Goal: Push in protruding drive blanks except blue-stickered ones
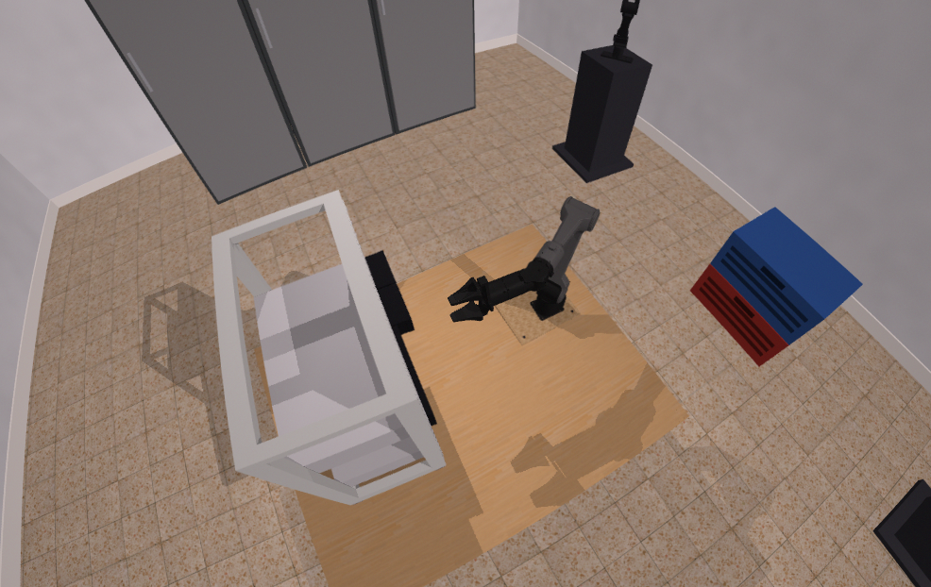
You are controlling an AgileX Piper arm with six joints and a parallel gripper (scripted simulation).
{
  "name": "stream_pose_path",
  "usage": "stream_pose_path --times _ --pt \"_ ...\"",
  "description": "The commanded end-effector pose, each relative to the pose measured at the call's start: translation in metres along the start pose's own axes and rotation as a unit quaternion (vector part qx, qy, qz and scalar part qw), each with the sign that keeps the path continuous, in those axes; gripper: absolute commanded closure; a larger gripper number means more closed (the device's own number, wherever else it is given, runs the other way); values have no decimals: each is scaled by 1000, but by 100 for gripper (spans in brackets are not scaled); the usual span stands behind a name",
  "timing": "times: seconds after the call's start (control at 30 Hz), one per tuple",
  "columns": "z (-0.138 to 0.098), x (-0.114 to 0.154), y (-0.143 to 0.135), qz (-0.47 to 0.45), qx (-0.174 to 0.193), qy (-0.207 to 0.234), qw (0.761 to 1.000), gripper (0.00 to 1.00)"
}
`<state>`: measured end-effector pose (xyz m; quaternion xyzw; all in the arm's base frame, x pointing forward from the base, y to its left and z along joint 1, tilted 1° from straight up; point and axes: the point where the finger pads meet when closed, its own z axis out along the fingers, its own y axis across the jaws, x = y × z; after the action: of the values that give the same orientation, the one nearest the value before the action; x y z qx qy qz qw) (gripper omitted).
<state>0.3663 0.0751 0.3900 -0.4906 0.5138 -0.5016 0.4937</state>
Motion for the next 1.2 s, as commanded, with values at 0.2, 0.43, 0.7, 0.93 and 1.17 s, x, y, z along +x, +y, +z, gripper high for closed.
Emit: stream_pose_path --times 0.2,0.43,0.7,0.93,1.17 --pt "8 -8 -2 2 4 1 1000 0" --pt "8 -8 -2 2 4 1 1000 0" --pt "8 -8 -2 2 4 1 1000 0" --pt "8 -8 -2 2 4 1 1000 0" --pt "8 -8 -2 2 4 1 1000 0"
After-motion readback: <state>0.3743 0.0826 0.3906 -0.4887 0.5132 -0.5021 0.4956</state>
